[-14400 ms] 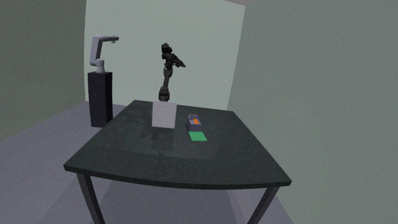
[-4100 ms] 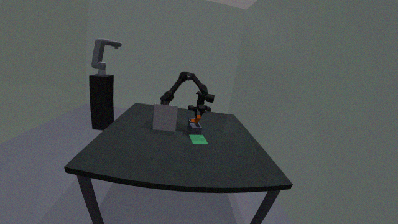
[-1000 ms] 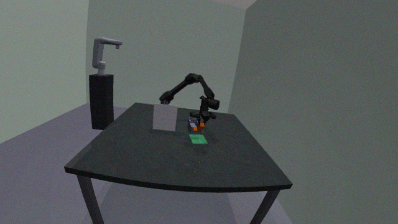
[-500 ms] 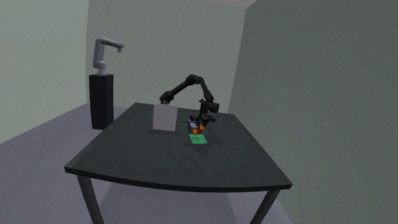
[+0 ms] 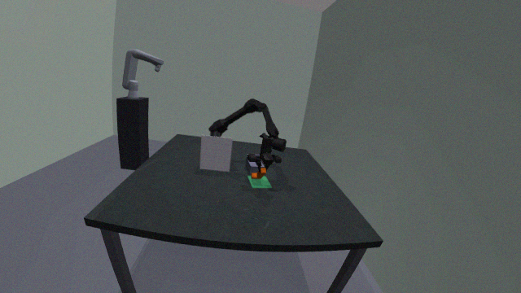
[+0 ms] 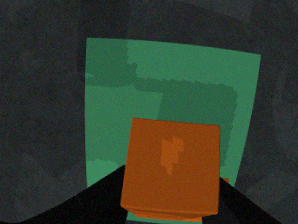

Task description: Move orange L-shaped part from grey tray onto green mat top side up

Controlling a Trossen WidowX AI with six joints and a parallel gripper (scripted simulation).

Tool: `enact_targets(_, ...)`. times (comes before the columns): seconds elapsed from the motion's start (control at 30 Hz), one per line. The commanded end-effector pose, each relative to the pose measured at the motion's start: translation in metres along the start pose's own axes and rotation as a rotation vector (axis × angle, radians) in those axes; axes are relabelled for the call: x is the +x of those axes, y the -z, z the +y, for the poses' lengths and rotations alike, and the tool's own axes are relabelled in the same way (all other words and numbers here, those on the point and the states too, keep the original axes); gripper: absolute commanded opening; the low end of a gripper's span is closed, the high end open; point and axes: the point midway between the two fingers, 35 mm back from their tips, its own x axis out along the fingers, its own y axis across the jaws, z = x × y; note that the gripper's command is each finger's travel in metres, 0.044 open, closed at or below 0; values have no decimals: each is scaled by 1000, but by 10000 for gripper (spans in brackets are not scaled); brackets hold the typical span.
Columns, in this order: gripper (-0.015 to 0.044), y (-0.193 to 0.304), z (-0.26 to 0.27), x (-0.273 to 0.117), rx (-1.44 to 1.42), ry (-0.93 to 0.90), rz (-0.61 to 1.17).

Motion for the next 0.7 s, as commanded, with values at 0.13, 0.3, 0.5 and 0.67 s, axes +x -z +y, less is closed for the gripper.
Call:
enact_targets(0.13, 0, 1, 0, 4, 4, -2, 5)
enact_targets(0.3, 0, 1, 0, 4, 4, -2, 5)
enact_targets(0.5, 0, 1, 0, 4, 4, -2, 5)
enact_targets(0.67, 105, 0, -1, 3, 1, 2, 2)
